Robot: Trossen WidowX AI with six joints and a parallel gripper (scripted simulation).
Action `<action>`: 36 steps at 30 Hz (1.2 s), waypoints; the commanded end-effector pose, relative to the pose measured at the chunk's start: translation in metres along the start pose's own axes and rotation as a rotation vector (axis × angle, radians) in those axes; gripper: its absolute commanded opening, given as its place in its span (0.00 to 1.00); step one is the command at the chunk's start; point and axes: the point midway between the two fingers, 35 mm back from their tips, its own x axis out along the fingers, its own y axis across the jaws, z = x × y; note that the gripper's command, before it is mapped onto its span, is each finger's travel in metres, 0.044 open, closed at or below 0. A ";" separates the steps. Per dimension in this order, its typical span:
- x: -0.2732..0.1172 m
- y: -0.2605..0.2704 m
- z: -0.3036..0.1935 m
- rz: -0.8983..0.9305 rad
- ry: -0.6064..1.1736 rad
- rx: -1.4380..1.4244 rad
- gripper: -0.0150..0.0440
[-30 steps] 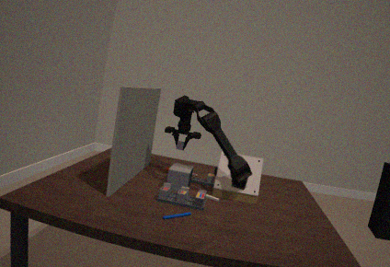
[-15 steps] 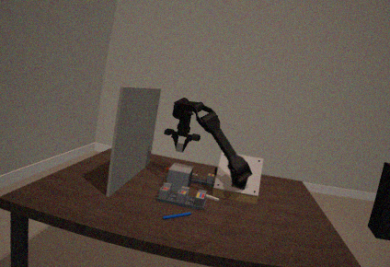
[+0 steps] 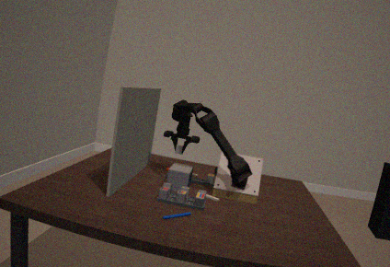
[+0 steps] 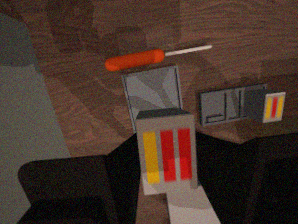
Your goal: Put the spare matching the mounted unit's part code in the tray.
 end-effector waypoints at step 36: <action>0.031 0.002 0.000 -0.001 0.007 0.001 0.25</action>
